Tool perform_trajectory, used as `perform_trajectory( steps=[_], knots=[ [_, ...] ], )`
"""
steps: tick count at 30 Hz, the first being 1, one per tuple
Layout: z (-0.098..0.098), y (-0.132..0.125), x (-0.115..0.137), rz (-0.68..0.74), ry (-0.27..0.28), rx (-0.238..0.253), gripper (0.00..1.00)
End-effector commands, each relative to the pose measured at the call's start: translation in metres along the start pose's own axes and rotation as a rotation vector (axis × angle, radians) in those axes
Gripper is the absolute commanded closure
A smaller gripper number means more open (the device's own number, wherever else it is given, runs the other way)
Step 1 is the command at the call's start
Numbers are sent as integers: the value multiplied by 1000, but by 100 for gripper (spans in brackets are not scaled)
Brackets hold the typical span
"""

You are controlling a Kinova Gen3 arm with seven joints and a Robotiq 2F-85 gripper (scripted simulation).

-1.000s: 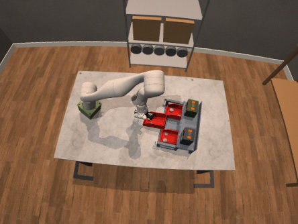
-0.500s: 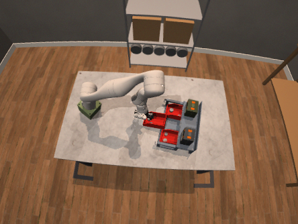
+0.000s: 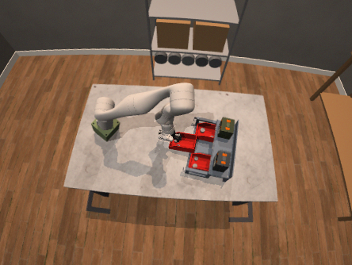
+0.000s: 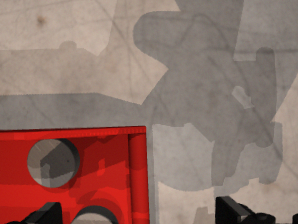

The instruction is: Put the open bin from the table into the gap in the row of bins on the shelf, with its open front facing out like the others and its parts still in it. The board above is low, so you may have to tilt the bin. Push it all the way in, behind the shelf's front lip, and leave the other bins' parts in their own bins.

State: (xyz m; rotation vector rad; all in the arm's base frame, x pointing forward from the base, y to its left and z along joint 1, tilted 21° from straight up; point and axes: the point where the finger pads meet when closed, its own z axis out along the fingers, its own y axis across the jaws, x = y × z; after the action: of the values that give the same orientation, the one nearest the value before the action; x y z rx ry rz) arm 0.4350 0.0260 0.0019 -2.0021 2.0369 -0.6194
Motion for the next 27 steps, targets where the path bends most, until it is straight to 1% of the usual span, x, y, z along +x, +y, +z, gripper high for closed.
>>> perform_trajectory(
  steps=[1, 13, 14, 27],
  knots=[
    [-2, 0, 0, -4, -1, 4, 0],
    [-2, 0, 0, -4, -1, 4, 0],
    [-1, 0, 0, -1, 0, 0, 90],
    [-1, 0, 0, -1, 0, 0, 90]
  ],
)
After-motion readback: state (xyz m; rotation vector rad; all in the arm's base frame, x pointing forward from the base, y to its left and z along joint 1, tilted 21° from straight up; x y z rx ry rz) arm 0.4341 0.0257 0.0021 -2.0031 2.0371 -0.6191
